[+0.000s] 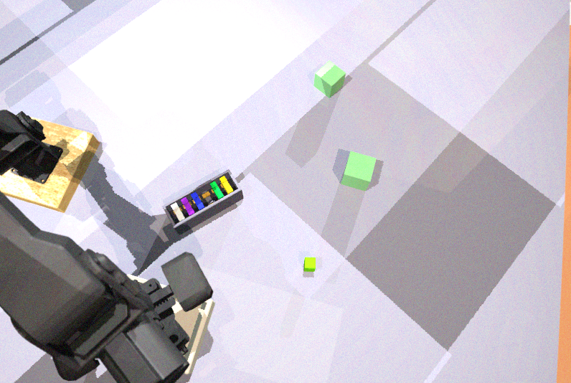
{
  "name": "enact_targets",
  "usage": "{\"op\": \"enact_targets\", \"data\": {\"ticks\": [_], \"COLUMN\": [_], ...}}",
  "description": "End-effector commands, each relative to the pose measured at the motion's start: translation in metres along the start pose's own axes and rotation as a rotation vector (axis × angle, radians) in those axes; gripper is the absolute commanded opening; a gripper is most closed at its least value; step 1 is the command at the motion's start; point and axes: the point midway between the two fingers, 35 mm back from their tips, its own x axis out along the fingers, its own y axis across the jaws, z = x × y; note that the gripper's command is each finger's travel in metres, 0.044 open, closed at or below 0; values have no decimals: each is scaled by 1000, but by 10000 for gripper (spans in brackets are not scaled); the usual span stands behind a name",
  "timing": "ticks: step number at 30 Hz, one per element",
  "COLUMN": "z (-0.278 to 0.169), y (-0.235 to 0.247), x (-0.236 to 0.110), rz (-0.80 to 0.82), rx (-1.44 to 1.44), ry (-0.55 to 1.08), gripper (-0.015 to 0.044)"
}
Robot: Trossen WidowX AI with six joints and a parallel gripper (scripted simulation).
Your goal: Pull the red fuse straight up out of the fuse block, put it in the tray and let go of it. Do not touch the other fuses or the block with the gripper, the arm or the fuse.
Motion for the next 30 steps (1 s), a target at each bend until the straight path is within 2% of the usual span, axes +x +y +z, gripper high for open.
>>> {"op": "enact_targets", "data": {"ticks": [1,12,17,30], "z": [0,0,0,0], "y": [0,0,0,0], "x": [-1,-3,-37,-36], "rz": [0,0,-1,0], "rx": [0,0,-4,-6], "ry": [-1,-1,1,3], "gripper": [53,330,330,330]}}
